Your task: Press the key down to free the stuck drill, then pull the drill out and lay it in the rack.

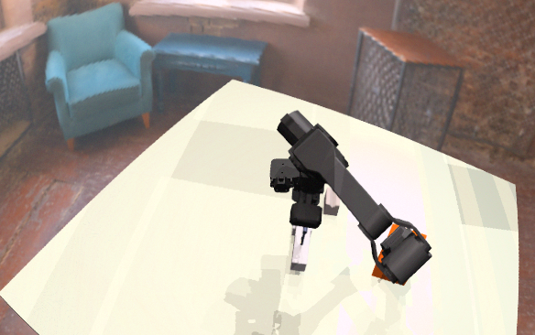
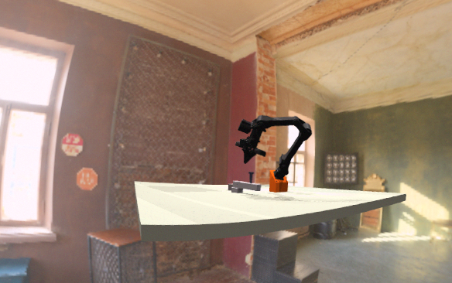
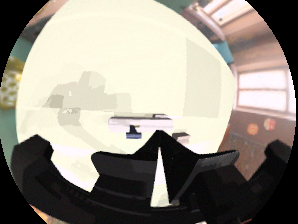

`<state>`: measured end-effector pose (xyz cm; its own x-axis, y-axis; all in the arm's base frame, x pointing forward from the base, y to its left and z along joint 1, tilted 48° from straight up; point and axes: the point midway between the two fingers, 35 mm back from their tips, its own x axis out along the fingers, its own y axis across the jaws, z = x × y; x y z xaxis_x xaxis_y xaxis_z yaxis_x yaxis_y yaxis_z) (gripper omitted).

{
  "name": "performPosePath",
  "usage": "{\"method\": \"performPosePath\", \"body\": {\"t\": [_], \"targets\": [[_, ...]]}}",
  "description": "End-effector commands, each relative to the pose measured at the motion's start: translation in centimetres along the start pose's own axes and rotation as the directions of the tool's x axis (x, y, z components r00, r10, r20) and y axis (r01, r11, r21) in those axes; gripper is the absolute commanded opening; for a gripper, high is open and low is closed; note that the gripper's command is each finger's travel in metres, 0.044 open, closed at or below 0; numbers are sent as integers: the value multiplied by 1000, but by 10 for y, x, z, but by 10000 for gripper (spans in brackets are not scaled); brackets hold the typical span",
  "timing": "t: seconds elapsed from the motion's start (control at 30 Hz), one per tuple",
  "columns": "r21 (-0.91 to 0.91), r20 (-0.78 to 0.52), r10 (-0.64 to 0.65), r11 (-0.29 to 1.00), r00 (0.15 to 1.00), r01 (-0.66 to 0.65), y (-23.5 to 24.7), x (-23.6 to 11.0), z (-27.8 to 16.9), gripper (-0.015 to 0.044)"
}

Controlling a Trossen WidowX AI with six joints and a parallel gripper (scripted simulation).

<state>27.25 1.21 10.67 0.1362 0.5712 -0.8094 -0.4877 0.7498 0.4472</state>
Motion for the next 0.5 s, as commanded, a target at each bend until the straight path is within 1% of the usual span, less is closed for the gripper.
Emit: {"method": "performPosePath", "body": {"t": [0.0,0.07,0.2,0.23,0.47], "targets": [[69,-121,272,962,955,-266,23,21,-21,0],[88,-135,320,947,938,-310,27,23,-23,0],[88,-135,320,947,938,-310,27,23,-23,0],[91,-137,298,953,945,-288,24,25,-25,0],[88,-135,318,947,938,-308,30,32,-25,0]]}}
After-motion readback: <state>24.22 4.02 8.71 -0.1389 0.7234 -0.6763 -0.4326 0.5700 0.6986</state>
